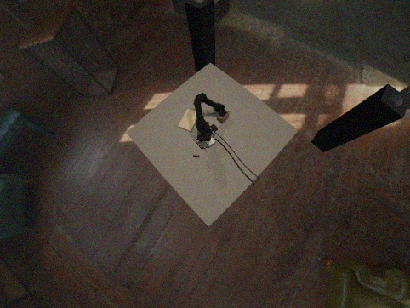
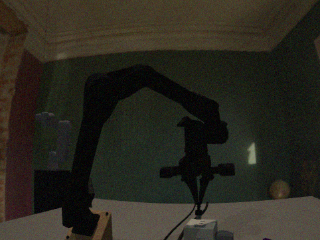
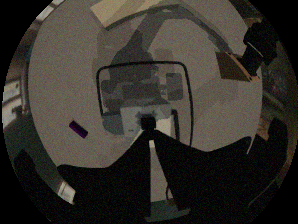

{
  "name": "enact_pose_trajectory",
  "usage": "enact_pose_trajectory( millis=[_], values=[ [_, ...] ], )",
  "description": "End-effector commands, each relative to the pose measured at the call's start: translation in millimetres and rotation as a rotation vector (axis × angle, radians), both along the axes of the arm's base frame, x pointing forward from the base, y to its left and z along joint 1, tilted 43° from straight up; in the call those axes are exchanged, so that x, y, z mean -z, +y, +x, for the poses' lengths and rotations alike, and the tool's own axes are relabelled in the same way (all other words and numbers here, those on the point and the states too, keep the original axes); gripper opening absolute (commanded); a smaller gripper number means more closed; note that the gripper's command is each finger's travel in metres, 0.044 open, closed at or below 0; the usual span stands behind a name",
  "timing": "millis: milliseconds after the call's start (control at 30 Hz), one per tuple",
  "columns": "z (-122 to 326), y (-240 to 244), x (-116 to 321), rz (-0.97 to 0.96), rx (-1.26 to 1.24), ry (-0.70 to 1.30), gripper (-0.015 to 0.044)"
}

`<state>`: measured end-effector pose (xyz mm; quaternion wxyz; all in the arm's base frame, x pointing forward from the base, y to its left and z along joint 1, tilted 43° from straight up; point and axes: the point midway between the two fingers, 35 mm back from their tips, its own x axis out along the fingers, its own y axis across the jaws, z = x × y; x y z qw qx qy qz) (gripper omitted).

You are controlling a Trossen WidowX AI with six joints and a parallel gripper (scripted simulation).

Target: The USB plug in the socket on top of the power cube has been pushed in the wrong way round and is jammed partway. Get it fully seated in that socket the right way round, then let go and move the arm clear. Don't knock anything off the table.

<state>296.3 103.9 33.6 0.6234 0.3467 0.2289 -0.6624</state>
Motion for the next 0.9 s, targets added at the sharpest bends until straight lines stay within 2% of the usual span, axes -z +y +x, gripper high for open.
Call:
enact_pose_trajectory(
  millis=[0,867],
  values=[
    [-0.5,-0.3,0.4,0.0,0.005,-0.002,0.0],
    [0.3,-0.9,2.7,0.016,0.004,-0.007,0.0]
  ],
)
